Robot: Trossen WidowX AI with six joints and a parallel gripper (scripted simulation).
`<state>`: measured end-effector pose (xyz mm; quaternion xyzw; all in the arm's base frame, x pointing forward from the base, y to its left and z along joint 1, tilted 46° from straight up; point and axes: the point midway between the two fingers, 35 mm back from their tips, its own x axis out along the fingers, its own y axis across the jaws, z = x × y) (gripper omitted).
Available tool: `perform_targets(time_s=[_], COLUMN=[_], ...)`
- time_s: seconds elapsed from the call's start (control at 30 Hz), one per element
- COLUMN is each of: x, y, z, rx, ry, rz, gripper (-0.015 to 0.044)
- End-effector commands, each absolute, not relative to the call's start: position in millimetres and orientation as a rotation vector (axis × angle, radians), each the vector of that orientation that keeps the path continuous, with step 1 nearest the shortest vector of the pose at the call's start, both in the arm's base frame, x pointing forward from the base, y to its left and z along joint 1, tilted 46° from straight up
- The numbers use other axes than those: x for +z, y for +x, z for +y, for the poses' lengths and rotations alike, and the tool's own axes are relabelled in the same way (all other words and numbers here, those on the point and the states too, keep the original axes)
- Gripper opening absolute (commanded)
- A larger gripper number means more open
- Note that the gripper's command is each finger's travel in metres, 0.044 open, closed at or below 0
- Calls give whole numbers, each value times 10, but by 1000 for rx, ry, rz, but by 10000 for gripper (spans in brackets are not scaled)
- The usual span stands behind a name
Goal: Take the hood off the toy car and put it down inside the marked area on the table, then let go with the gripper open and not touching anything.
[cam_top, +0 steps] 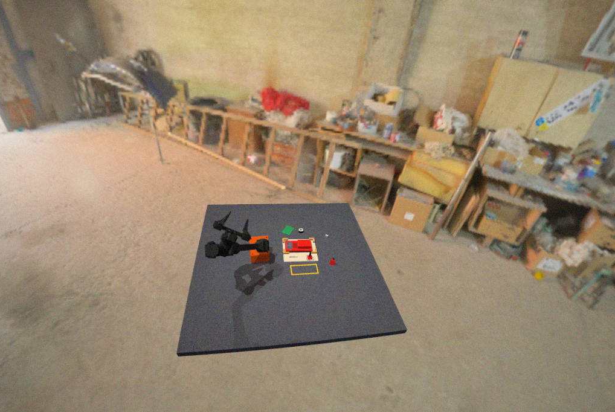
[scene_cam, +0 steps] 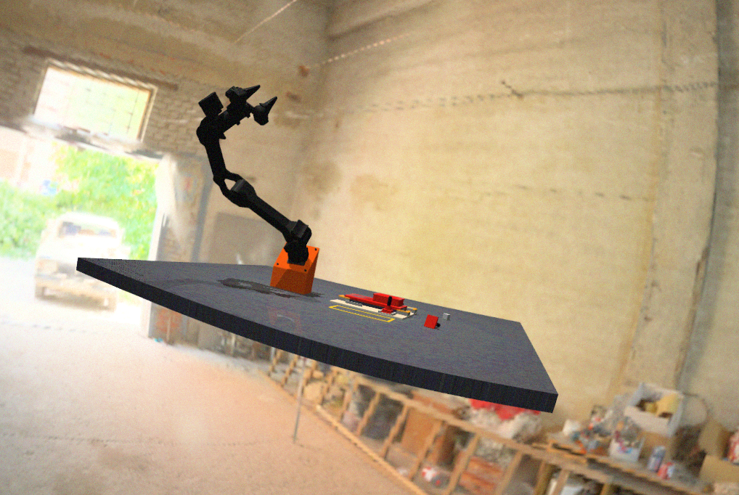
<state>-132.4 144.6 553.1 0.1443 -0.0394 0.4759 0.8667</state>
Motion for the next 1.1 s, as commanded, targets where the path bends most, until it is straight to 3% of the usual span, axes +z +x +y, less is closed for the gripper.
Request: perform_targets(time_s=[0.0,0.53,1.07], x=[5535,5657,5105], y=[-1309,227,1782], z=[1442,1073,926], rx=[994,761,523], ry=[304,512,665], rz=[-81,115,451], gripper=[440,440,440])
